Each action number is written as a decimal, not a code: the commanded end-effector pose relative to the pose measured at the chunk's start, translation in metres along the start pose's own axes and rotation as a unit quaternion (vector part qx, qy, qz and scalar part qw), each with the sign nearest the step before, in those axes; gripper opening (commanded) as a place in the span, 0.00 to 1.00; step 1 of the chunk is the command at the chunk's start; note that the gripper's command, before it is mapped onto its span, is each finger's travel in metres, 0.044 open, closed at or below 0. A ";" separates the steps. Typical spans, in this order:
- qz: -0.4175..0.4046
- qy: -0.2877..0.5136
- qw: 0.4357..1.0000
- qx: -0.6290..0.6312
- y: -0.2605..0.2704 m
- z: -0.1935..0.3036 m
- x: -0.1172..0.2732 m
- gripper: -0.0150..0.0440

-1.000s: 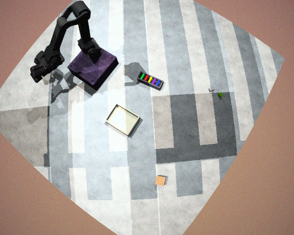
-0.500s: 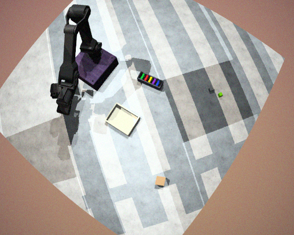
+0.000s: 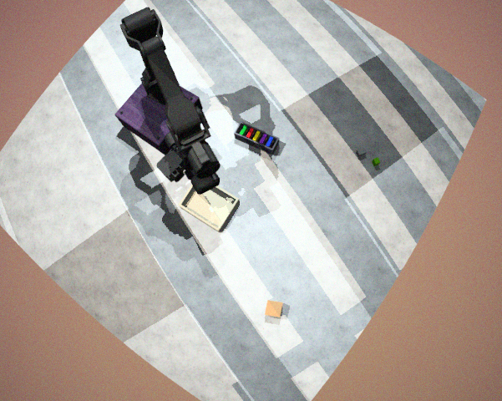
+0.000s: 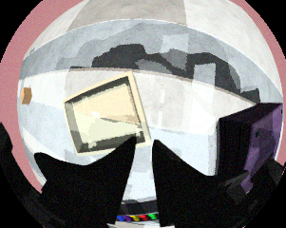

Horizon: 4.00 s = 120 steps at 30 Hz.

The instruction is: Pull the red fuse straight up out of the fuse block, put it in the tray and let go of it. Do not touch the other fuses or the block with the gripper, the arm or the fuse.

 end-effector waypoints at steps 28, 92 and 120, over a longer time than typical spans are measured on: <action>0.021 0.134 0.955 0.265 -0.008 0.167 0.037 0.38; 0.021 0.131 0.955 0.267 -0.011 0.174 0.006 0.30; 0.021 0.132 0.955 0.266 -0.010 0.172 0.016 0.25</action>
Point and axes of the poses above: the point midway between the two fingers, 35 mm back from their tips, its own x axis back along the fingers, its own y axis across the jaws, z = x × y, the point moved 9 cm from there along x, back along the fingers, and after that the axes turned 2 degrees about x, right-handed, at the moved point
